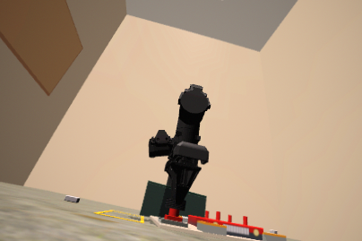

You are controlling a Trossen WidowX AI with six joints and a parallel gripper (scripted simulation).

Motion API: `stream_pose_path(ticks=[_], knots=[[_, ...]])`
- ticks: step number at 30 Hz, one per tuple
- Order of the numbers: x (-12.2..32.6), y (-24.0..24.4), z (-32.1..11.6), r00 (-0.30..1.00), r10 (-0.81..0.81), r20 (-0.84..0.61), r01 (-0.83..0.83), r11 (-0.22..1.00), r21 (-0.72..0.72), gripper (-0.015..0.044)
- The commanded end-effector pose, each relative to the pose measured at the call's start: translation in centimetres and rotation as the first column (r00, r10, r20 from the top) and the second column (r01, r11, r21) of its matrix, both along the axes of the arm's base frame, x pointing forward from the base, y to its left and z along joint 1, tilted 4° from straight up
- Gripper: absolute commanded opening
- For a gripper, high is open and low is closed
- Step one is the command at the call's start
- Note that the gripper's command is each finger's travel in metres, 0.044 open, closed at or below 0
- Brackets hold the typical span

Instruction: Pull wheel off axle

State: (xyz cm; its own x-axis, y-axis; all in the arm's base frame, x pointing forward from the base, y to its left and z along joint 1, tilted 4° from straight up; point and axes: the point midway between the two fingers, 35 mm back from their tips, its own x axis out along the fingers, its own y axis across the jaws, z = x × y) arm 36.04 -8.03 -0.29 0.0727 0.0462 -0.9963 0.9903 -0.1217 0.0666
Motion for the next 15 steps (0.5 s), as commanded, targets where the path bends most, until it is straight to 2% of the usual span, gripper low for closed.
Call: stream_pose_path(ticks=[1,15], knots=[[-0.12,0.02,0.13,1.0,0.0,-0.005,0.0,1.0,0.001,0.0],[-0.13,-0.01,0.59,1.0,-0.001,-0.003,0.001,1.0,0.0,0.0]])
